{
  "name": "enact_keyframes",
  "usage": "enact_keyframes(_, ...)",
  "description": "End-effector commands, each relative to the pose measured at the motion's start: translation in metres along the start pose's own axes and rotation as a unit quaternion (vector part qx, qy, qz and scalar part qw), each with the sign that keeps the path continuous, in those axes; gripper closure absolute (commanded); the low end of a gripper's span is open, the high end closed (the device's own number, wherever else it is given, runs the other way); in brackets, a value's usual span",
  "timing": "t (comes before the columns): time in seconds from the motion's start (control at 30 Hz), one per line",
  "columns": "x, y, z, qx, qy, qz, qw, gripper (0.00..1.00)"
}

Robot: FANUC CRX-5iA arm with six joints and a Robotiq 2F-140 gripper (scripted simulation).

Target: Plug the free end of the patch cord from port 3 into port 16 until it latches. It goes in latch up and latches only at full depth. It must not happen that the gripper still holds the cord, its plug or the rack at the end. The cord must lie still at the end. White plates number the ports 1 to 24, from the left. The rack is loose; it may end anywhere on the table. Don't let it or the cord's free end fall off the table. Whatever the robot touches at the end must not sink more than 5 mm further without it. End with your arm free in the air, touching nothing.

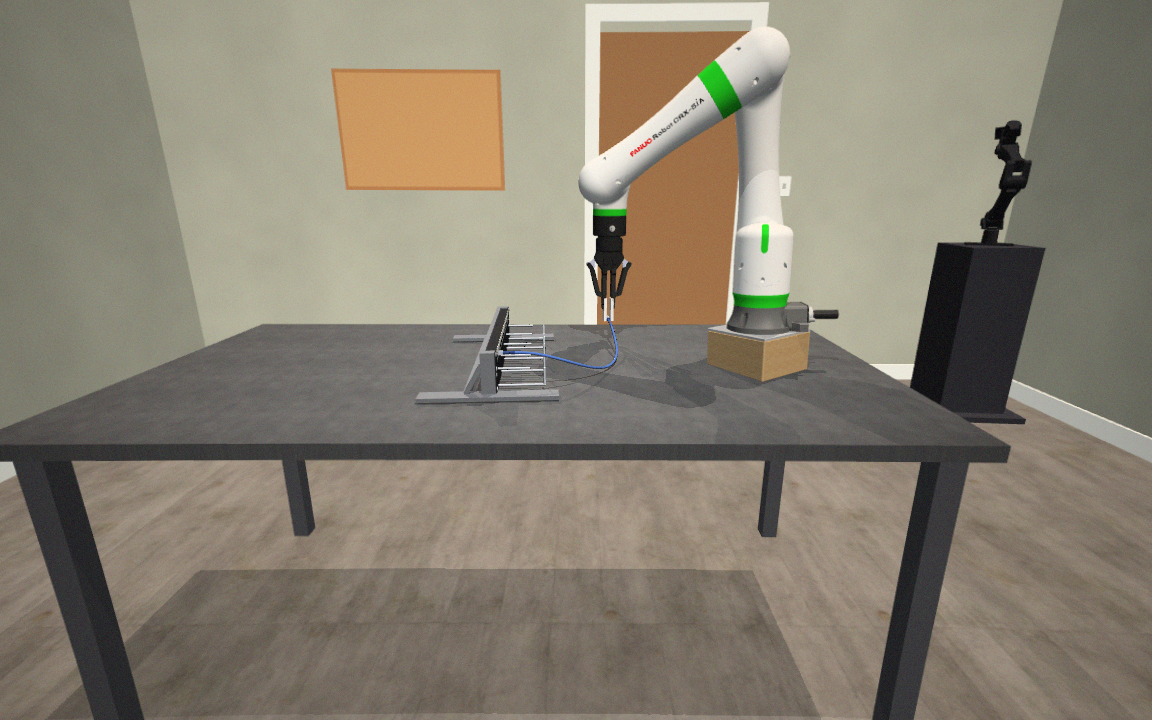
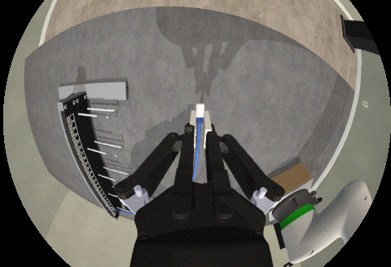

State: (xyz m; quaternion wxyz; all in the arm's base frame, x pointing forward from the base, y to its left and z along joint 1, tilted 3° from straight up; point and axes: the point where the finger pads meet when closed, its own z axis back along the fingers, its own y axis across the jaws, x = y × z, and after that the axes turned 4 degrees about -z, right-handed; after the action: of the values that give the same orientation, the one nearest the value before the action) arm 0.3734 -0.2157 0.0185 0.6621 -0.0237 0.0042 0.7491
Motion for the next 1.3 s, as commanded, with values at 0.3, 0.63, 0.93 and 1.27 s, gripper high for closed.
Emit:
enact_keyframes(0.3, 0.013, -0.015, 0.004, 0.0, 0.0, 0.059, 0.998, 1.0)
enact_keyframes(0.63, 0.037, -0.044, 0.01, 0.001, -0.001, 0.171, 0.985, 1.0)
enact_keyframes(0.93, 0.059, -0.071, 0.016, 0.002, -0.001, 0.271, 0.963, 1.0)
enact_keyframes(1.27, 0.086, -0.104, 0.023, 0.002, -0.002, 0.39, 0.921, 1.0)
